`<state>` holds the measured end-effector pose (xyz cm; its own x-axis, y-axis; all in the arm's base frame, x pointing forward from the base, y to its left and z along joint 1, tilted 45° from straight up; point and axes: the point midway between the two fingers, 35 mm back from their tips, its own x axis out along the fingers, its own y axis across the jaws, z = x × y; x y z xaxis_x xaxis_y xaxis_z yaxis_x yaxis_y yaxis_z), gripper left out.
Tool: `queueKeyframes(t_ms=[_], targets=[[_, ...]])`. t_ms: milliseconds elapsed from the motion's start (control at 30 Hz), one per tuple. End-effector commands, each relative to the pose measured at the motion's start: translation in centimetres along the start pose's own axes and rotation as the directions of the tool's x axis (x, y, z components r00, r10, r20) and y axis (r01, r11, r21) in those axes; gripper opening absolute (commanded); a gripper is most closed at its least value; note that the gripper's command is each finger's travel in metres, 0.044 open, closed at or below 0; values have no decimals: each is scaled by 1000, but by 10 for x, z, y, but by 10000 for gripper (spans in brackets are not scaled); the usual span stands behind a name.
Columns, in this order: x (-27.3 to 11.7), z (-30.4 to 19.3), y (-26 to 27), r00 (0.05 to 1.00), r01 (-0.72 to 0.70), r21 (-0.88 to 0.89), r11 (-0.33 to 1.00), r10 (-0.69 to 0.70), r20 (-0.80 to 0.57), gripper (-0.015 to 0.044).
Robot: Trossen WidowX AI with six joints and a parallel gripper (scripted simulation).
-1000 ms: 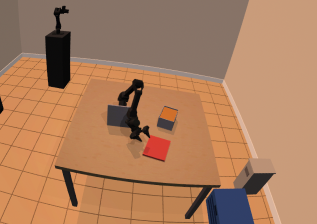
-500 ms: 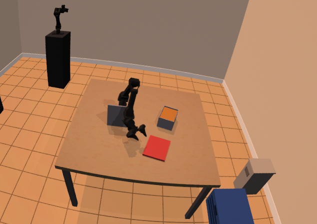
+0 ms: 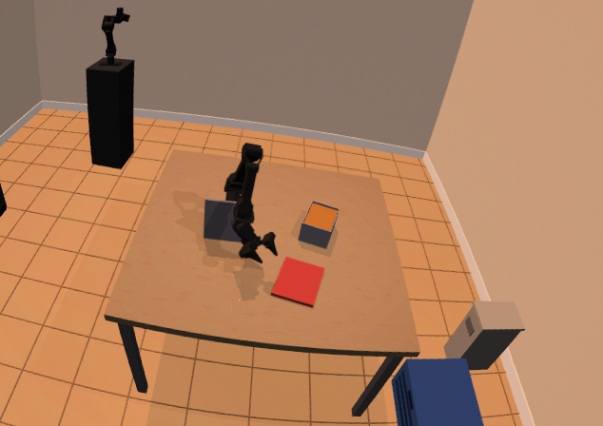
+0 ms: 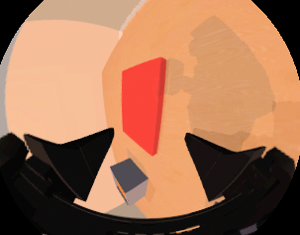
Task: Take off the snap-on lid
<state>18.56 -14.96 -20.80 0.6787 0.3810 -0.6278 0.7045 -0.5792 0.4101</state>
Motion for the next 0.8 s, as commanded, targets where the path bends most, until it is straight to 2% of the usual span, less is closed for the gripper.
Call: queueKeyframes(t_ms=[0,767], targets=[[-7,1,4,1000,1,-7,1000,-1,4,440],[-47,1,27,1000,3,-7,1000,-3,6,440]])
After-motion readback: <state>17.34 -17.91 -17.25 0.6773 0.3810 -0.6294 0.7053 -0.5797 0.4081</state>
